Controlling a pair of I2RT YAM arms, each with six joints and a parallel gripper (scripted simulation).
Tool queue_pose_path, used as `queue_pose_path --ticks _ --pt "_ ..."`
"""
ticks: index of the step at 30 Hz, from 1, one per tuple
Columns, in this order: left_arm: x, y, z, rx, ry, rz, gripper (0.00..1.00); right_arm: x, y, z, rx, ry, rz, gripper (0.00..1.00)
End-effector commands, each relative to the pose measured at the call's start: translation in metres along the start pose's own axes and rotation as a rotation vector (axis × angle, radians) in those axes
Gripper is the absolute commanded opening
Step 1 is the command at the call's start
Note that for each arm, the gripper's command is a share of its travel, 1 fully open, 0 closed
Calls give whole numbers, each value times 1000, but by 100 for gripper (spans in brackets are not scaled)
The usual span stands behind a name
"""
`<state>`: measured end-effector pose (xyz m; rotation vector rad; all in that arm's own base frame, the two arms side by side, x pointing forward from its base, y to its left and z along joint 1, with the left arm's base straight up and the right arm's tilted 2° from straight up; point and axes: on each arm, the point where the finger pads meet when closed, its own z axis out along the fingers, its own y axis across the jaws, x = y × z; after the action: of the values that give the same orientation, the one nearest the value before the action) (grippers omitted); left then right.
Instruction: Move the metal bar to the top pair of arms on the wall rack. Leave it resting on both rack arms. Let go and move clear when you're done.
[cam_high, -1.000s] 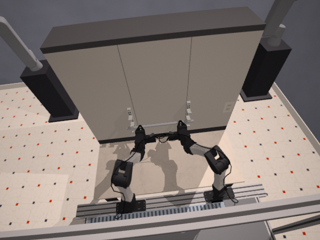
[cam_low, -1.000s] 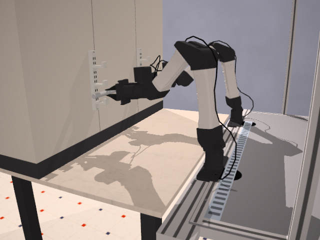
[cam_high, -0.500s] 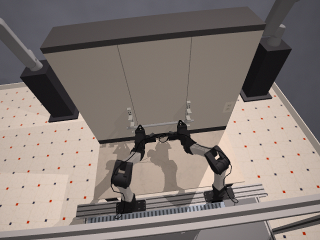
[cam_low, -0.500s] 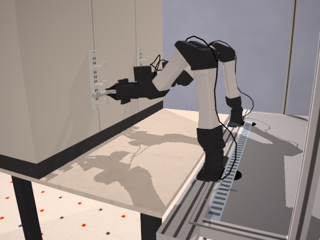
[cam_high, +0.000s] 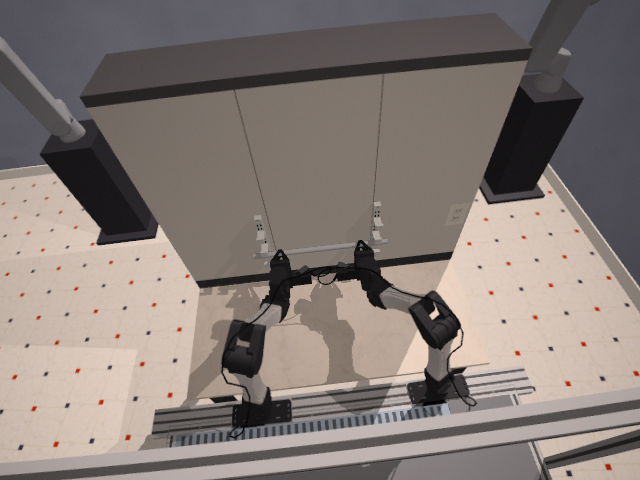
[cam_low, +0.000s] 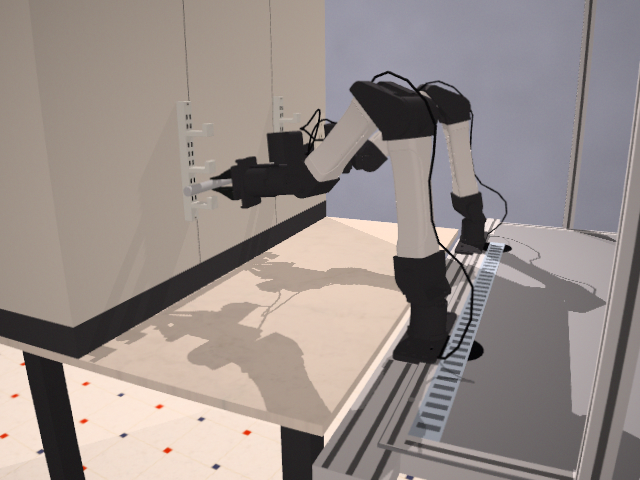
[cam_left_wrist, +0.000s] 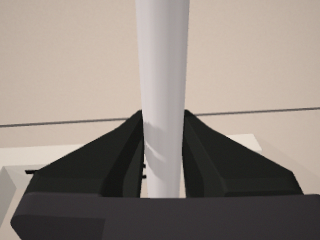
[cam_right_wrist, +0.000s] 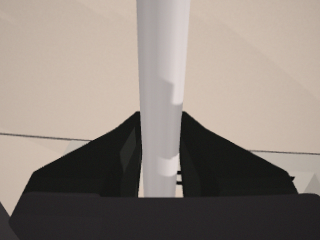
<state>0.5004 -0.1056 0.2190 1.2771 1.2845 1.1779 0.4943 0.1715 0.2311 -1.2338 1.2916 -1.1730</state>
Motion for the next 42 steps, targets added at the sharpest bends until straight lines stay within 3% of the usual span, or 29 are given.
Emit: queue_pose_path --ticks 1,42 --pt "1 45 -2 -109 -1 -15 0 5 -35 1 70 3 6 0" --pt "1 33 -27 -109 -1 -15 0 5 -23 -24 70 3 6 0"
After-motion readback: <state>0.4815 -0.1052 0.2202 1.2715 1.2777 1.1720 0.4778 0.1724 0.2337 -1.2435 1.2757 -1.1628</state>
